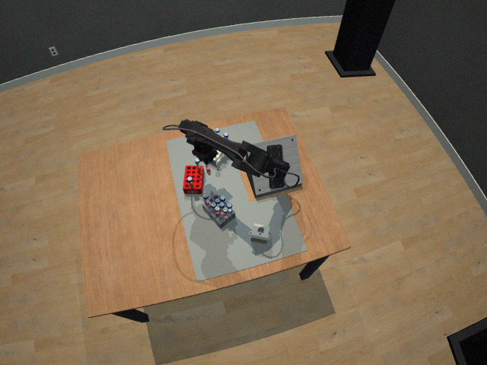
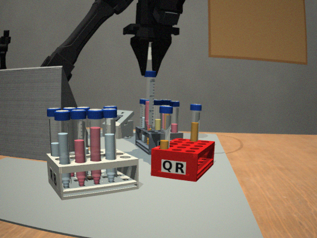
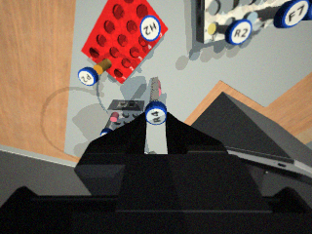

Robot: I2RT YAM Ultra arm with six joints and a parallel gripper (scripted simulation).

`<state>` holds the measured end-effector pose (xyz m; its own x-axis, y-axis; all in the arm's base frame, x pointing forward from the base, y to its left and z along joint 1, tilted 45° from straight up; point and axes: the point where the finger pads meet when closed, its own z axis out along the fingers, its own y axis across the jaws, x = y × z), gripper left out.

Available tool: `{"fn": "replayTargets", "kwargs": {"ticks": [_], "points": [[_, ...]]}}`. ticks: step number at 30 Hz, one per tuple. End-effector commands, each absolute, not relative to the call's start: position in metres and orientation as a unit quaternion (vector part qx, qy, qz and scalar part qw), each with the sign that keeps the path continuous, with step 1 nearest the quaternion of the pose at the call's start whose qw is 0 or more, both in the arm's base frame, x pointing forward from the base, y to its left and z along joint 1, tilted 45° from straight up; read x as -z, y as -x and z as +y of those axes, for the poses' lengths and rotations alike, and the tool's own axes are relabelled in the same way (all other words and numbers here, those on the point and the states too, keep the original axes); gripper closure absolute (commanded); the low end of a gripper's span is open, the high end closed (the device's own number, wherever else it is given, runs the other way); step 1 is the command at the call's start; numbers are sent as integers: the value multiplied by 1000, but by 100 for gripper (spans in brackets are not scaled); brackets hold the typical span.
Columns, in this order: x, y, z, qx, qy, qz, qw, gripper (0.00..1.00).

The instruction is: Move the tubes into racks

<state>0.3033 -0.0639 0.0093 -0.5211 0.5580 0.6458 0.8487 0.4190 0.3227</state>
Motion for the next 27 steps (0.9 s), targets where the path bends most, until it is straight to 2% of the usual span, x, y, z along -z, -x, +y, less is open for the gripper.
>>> {"fn": "replayTargets", "kwargs": {"ticks": [1, 4, 5, 27], "points": [[-10, -294, -79, 315, 435, -819, 205, 100], [-10, -294, -79, 315, 435, -819, 205, 100], [-15, -305, -87, 316, 418, -833, 180, 100], [-12, -302, -83, 365, 126, -919, 76, 100]]}}
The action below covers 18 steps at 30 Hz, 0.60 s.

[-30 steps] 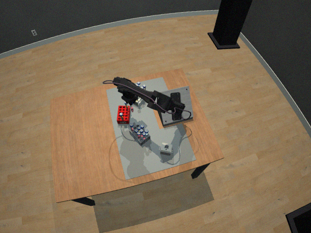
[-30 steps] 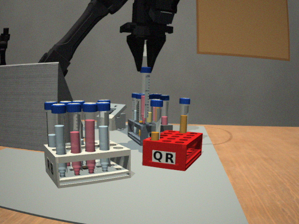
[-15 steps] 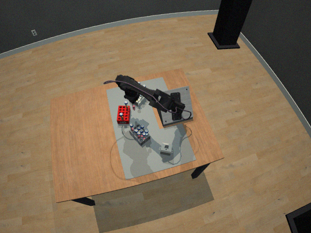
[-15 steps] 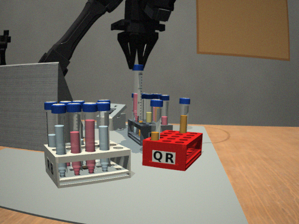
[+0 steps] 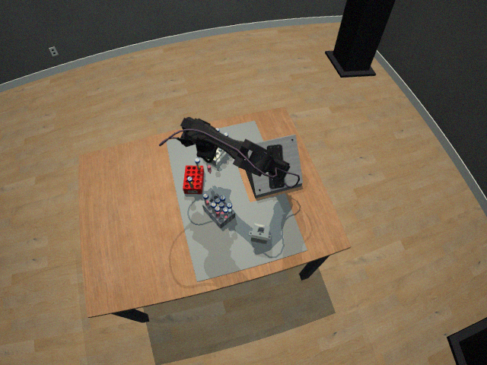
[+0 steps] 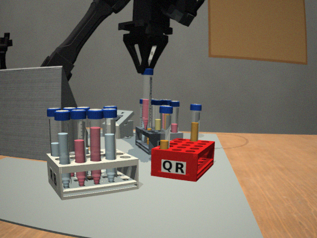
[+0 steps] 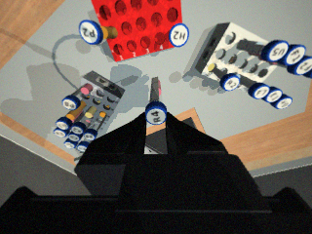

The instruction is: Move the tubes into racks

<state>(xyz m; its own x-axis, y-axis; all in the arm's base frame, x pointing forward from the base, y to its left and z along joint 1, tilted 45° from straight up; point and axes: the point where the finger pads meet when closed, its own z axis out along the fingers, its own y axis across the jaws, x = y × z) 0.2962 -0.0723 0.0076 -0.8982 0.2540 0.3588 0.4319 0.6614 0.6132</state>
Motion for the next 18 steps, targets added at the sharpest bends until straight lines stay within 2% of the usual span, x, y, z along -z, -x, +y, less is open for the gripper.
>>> {"fn": "replayTargets", "kwargs": {"ticks": [1, 18], "points": [[-12, -302, -83, 366, 111, -921, 70, 100], [-13, -302, -83, 373, -120, -920, -23, 100]]}}
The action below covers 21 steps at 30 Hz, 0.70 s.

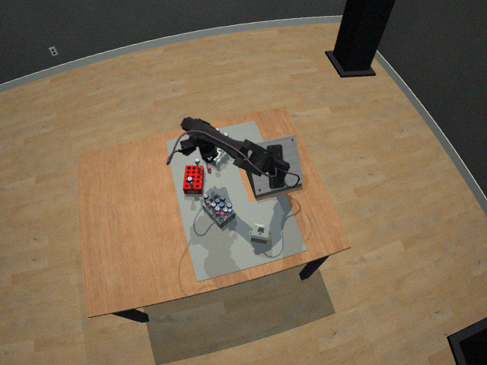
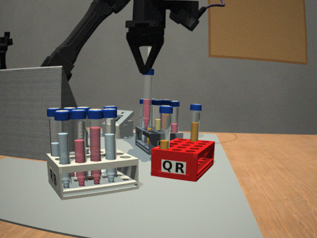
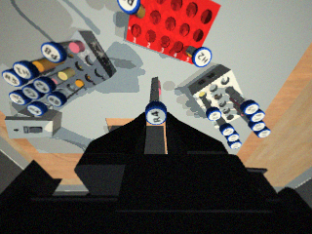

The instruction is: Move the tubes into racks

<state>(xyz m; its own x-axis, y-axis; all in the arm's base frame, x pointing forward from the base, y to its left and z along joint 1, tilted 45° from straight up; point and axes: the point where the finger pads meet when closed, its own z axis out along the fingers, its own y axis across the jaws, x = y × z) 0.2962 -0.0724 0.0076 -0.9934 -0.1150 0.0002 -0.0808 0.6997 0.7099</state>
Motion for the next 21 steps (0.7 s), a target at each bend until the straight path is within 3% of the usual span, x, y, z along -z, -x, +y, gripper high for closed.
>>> {"fn": "replayTargets", "kwargs": {"ticks": [1, 21], "points": [[-13, -302, -83, 373, -135, -918, -29, 100], [-13, -301, -82, 349, -399, -836, -138, 100]]}}
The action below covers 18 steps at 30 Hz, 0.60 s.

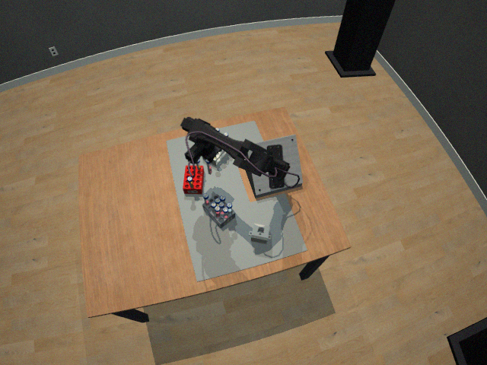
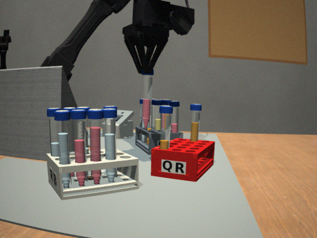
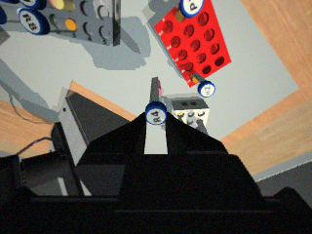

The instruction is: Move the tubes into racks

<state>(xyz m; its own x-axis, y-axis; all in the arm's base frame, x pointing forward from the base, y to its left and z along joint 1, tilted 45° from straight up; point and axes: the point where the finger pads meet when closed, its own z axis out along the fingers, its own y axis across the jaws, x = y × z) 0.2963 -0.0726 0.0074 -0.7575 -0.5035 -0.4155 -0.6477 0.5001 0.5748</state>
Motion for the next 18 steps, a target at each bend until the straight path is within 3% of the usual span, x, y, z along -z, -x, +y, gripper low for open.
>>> {"fn": "replayTargets", "kwargs": {"ticks": [1, 18], "points": [[-13, -301, -82, -347, 413, 830, 143, 100], [-13, -301, -82, -311, 574, 728, 211, 100]]}}
